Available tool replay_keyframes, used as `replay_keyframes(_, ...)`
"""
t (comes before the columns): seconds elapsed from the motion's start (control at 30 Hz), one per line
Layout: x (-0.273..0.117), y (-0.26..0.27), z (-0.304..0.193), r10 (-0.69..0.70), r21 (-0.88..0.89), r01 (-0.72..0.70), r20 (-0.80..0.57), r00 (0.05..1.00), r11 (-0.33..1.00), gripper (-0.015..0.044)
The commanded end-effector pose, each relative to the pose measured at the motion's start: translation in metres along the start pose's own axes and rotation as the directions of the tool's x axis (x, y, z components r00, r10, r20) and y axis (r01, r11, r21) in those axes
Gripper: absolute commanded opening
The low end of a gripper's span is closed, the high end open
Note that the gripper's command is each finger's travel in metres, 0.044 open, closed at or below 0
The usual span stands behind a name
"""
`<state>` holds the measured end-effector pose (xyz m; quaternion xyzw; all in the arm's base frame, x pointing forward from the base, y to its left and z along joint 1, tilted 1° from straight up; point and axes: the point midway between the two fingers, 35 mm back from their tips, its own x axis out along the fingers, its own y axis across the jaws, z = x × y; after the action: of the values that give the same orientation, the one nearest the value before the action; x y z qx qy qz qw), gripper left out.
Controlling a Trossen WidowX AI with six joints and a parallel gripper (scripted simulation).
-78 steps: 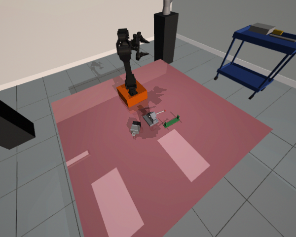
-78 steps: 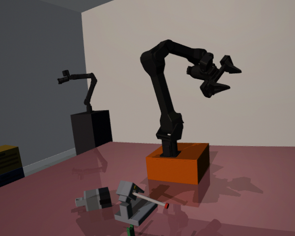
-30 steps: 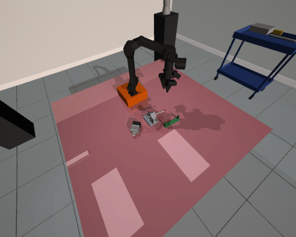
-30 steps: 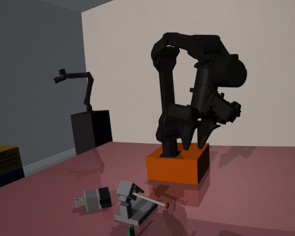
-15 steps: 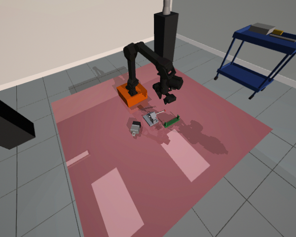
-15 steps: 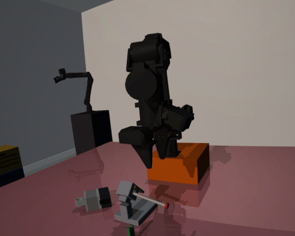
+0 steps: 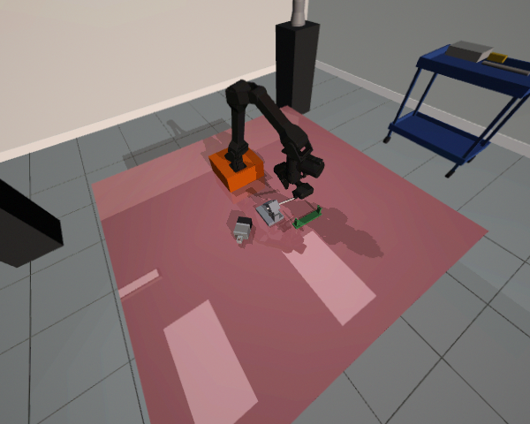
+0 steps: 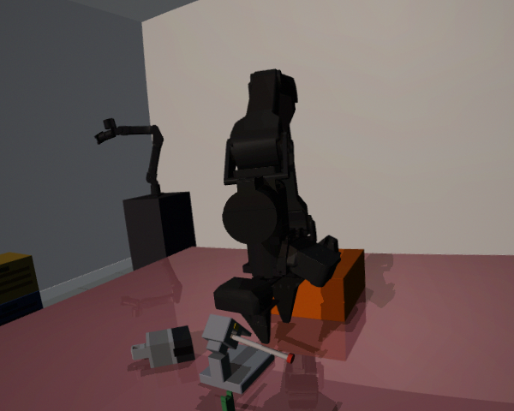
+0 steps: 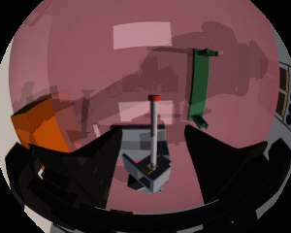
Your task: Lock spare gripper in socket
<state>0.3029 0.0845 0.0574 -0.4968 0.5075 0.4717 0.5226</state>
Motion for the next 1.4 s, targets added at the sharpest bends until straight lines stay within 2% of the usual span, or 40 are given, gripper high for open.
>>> replay_keyframes(0.0, 0.004, -0.001, 0.001, -0.007, -0.007, 0.007, 0.008, 1.0, 1.0, 0.03)
replay_keyframes(1.1, 0.058, -0.001, -0.001, -0.007, -0.007, 0.007, 0.007, 1.0, 1.0, 0.03)
replay_keyframes(1.37, 0.06, -0.001, -0.002, -0.007, -0.007, 0.007, 0.007, 1.0, 1.0, 0.03)
